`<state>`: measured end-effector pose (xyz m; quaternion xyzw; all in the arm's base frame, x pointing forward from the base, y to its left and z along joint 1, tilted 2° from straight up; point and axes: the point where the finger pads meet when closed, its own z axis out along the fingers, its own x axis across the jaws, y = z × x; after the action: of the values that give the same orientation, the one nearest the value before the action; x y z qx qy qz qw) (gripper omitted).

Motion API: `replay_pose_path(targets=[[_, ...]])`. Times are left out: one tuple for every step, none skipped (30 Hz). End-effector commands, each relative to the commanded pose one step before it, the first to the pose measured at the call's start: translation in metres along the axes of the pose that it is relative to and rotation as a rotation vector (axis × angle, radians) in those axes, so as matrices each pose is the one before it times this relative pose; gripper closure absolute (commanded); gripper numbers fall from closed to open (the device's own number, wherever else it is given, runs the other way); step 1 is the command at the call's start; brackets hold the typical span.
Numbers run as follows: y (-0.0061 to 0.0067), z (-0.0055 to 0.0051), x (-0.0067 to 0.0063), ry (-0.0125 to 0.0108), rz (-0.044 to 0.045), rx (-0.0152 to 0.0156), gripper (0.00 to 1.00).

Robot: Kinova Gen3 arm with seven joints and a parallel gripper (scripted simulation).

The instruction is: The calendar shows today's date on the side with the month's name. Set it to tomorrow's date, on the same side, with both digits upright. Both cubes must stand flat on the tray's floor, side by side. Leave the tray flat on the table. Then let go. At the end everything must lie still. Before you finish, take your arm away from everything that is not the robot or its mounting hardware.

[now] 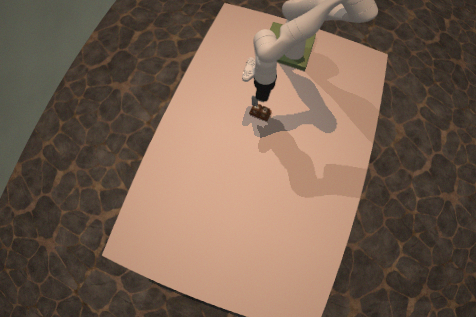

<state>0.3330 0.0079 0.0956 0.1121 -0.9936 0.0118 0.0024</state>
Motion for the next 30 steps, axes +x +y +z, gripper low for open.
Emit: replay_pose_path(targets=[[0.00119,0.00017,-0.00036,-0.00205,0.01961,0.00596,0.0],[0.00009,-0.00009,-0.0002,-0.00177,0.01094,0.00079,0.0],[0.00009,-0.00009,-0.00019,-0.00163,0.00996,0.00071,0.0],[0.0,0.0,0.0,0.0,0.0,0.0,0.0],[0.0,0.0,0.0,0.0,0.0,0.0,0.0],[0.00008,-0.00008,-0.00017,-0.00149,0.00901,0.00063,0.0],[0.00008,-0.00007,-0.00016,-0.00136,0.00809,0.00056,0.0],[0.00007,-0.00006,-0.00014,-0.00122,0.00721,0.00049,0.0],[0.00007,-0.00006,-0.00012,-0.00108,0.00636,0.00043,0.0],[0.00006,-0.00005,-0.00011,-0.00095,0.00554,0.00037,0.0],[0.00005,-0.00004,-0.00009,-0.00082,0.00477,0.00031,0.0],[0.00005,-0.00004,-0.00008,-0.0007,0.00405,0.00026,0.0],[0.00004,-0.00003,-0.00007,-0.00059,0.00337,0.00022,0.0],[0.00003,-0.00003,-0.00005,-0.00048,0.00275,0.00018,0.0],[0.00003,-0.00002,-0.00004,-0.00038,0.00217,0.00014,0.0],[0.00002,-0.00002,-0.00003,-0.00029,0.00166,0.00011,0.0],[0.00001,-0.00001,-0.00002,-0.00021,0.00121,0.00008,0.0],[0.00001,-0.00001,-0.00002,-0.00014,0.00082,0.00005,0.0],[0.00001,0.0,-0.00001,-0.00009,0.00051,0.00003,0.0],[0.0,0.0,-0.00001,-0.00005,0.00027,0.00002,0.0],[0.0,0.0,0.0,0.0,0.0,0.0,0.0],[0.0,0.0,0.0,0.0,0.0,0.0,0.0],[0.0,0.0,0.0,-0.00002,0.0001,0.00001,0.0],[0.0,0.0,0.0,0.0,0.00001,0.0,0.0],[0.0,0.0,0.0,0.0,0.0,0.0,0.1],[0.0,0.0,0.0,0.0,0.0,0.0,0.1],[0.0,0.0,0.0,0.0,0.0,0.0,0.1],[0.0,0.0,0.0,0.0,0.0,0.0,0.1],[0.0,0.0,0.0,0.0,0.0,0.0,0.1],[0.0,0.0,0.0,0.0,0.0,0.0,0.1]])
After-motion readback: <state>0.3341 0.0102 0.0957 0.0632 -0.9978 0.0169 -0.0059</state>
